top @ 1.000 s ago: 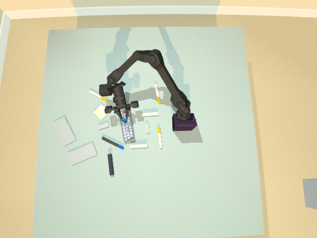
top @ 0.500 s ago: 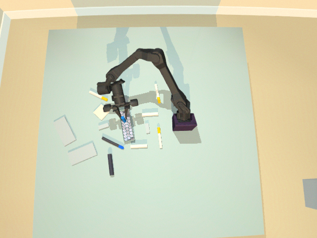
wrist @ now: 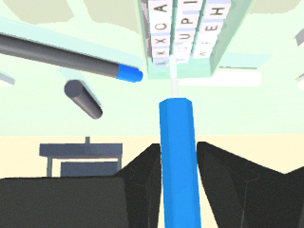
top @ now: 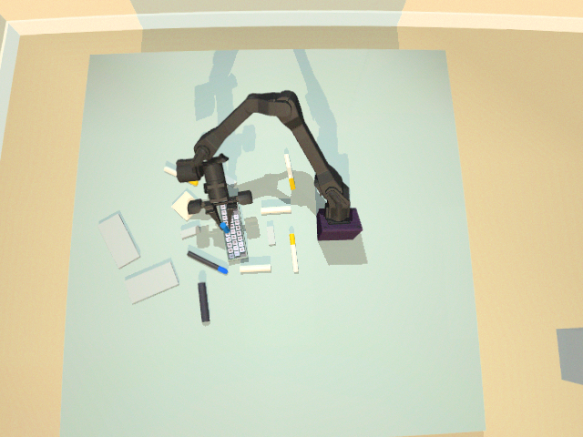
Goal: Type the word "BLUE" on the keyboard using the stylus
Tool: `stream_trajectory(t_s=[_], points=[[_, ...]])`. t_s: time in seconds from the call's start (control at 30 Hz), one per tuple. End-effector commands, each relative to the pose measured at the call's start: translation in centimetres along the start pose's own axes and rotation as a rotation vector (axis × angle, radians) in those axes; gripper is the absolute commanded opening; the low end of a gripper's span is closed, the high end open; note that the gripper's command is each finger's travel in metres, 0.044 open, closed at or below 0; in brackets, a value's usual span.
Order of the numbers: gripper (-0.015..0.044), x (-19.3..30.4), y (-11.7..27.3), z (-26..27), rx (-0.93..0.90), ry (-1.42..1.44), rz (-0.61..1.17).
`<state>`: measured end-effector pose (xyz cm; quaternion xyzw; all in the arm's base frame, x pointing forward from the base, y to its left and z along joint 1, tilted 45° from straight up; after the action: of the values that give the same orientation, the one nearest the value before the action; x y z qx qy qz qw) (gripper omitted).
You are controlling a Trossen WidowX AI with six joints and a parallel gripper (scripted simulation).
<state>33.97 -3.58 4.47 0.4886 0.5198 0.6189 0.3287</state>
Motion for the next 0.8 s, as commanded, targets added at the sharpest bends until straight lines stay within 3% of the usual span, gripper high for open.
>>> stream_trajectory(t_s=[0.0, 0.17, 0.6, 0.7, 0.77], points=[[0.0, 1.7, -2.7, 0.7, 0.013, 0.0, 0.014], [0.0, 3.6, -5.6, 1.5, 0.011, -0.001, 0.018], [0.0, 2.0, -6.6, 1.2, 0.011, -0.002, 0.017], [0.0079, 1.8, -6.8, 1.3, 0.011, -0.002, 0.017], [0.0081, 1.8, -6.8, 1.3, 0.011, -0.002, 0.017]])
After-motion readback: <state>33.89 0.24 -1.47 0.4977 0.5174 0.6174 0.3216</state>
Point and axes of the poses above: the point midway between the two fingers, 35 mm back from their tips, its own y axis back along the fingers, its own z axis across the jaws, x = y × z, the point moved 4 cm from there along y, back along the fingers, and after that the axes turned 15 degrees about y, right-handed, at the moved point
